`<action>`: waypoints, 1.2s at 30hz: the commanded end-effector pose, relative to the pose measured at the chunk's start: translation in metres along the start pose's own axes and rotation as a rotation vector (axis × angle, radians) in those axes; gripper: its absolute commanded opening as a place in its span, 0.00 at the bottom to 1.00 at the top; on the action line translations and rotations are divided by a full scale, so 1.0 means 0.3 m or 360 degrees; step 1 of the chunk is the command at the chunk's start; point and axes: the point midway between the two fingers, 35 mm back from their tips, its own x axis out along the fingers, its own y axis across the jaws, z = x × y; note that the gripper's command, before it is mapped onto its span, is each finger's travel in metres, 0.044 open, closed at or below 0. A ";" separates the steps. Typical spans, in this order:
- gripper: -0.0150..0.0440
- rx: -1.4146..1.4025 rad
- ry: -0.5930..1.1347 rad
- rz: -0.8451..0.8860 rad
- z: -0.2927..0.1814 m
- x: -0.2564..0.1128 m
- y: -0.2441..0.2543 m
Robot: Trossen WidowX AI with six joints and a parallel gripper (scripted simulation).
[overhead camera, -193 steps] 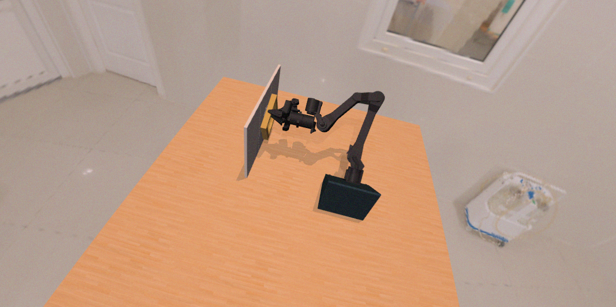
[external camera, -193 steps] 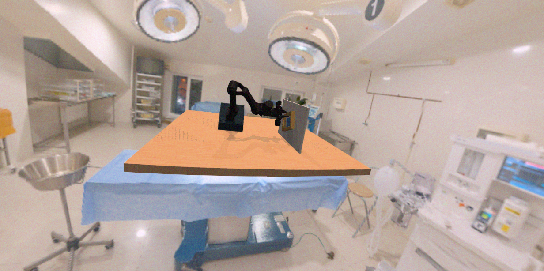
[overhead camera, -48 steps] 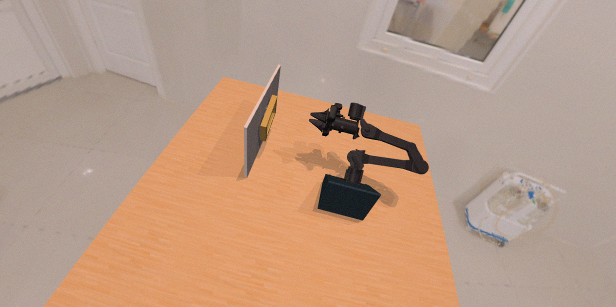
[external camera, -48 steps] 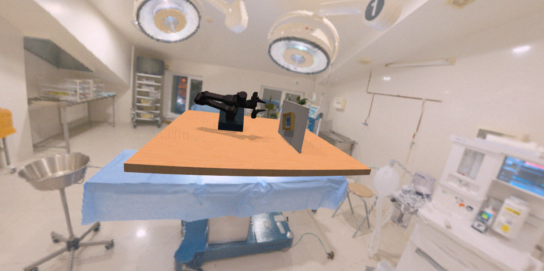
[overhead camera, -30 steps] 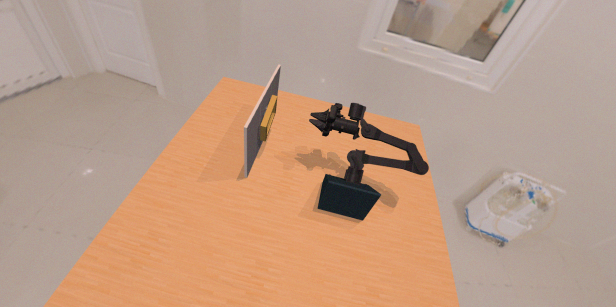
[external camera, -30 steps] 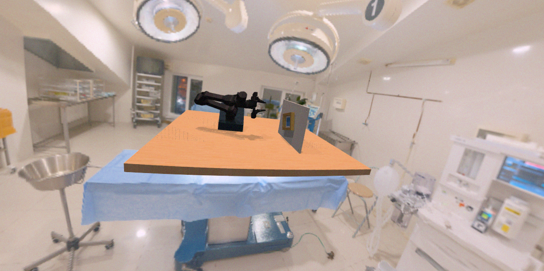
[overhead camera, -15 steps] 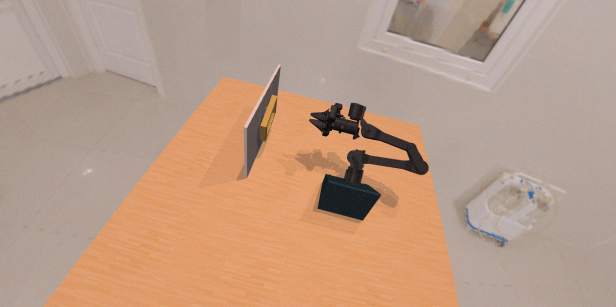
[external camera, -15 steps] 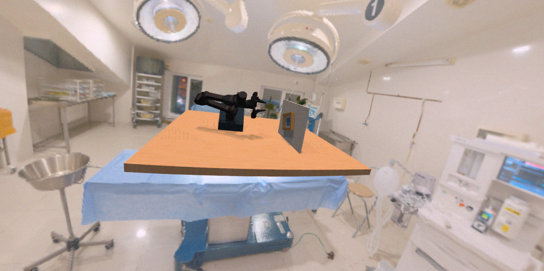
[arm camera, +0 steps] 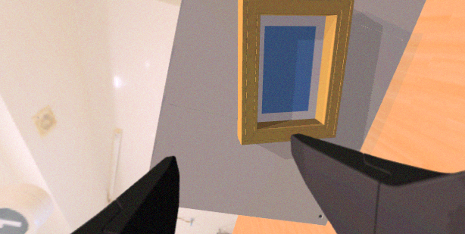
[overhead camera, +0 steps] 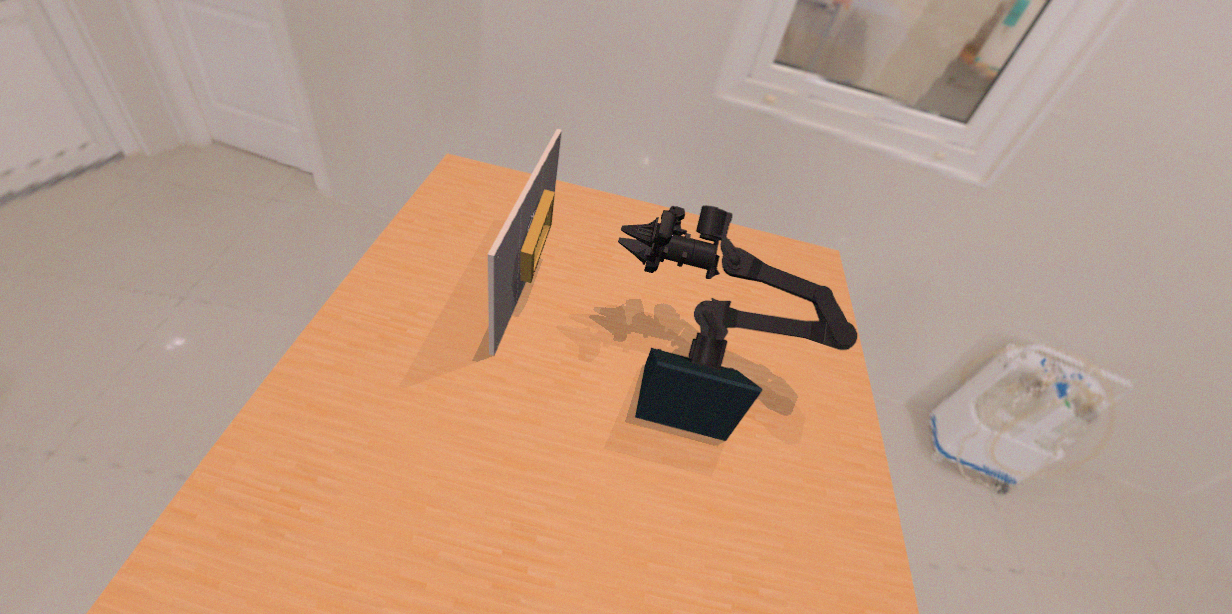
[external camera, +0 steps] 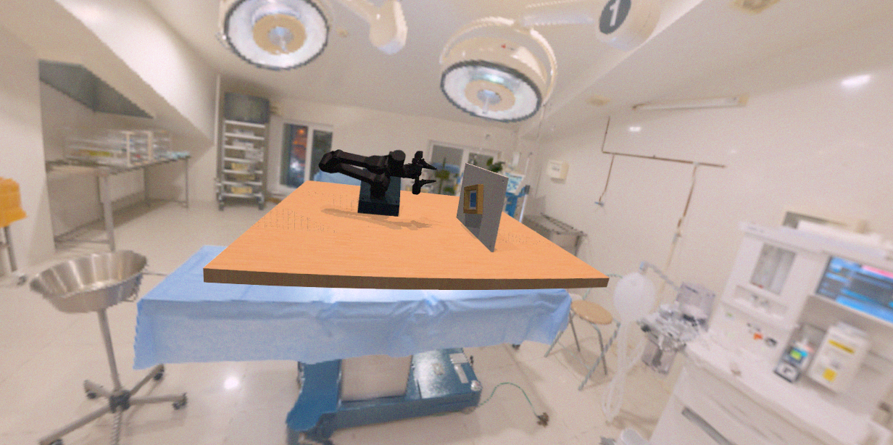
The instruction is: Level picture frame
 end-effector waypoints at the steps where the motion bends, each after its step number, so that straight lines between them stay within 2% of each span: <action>1: 0.69 -0.0006 0.0002 -0.0008 -0.002 0.000 -0.003; 36: 0.69 0.0011 -0.0001 0.0000 0.002 0.013 -0.004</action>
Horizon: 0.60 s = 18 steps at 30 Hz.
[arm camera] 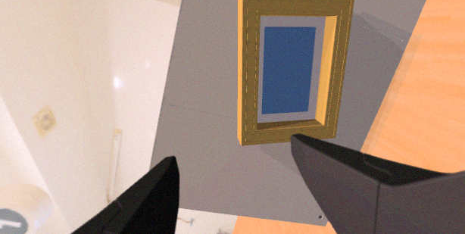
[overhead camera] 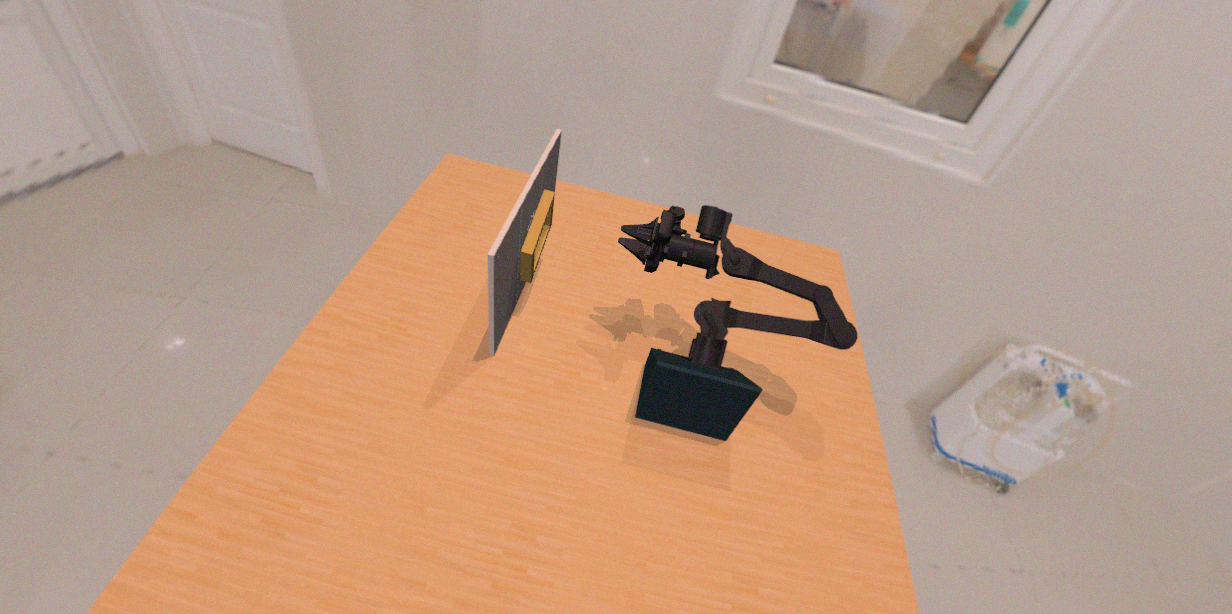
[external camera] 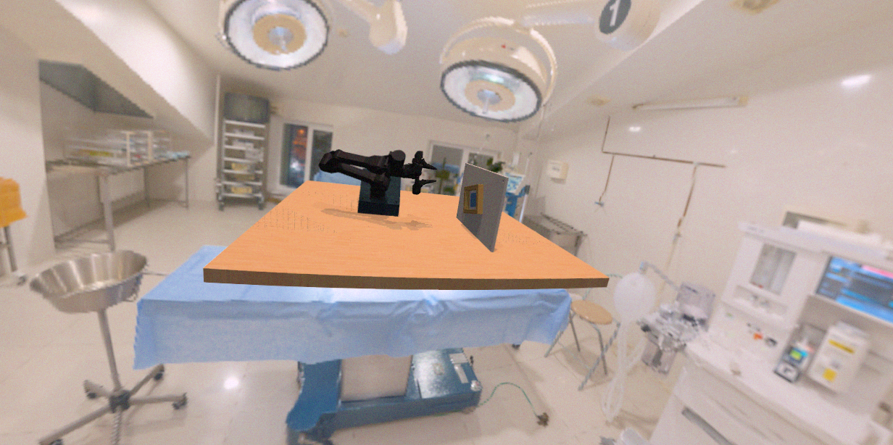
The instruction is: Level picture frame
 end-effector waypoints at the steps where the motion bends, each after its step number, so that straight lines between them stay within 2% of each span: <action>1: 0.69 0.0025 0.0001 0.0001 0.003 0.028 -0.009; 11: 0.69 0.0188 -0.0003 -0.0004 -0.017 0.197 -0.114; 18: 0.69 0.0199 -0.0003 -0.0004 -0.021 0.206 -0.123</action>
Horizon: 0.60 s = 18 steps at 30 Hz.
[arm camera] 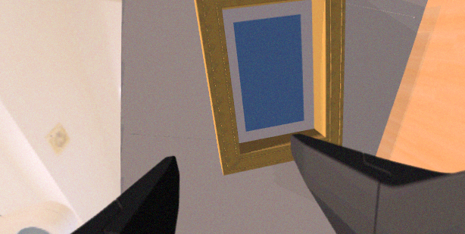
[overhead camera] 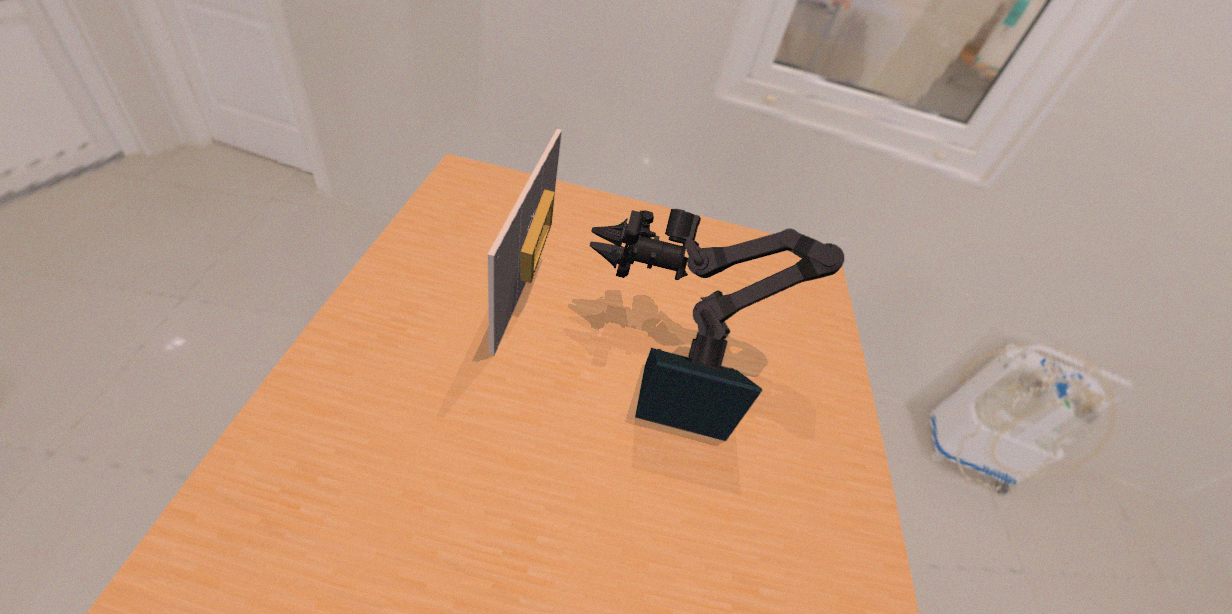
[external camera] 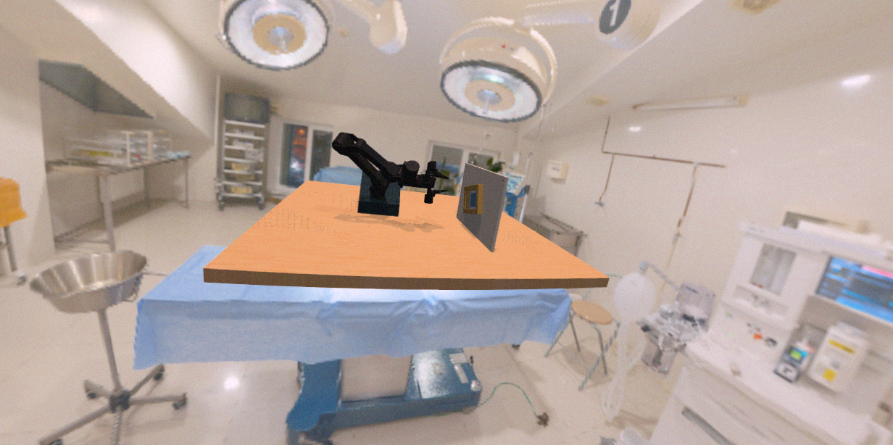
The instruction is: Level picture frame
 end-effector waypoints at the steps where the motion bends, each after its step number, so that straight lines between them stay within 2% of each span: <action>1: 0.69 0.0013 0.0005 0.0005 0.001 0.006 -0.006; 12: 0.69 0.0011 0.0005 0.0005 0.026 0.024 -0.011; 18: 0.69 0.0012 0.0002 0.0007 0.043 0.134 -0.009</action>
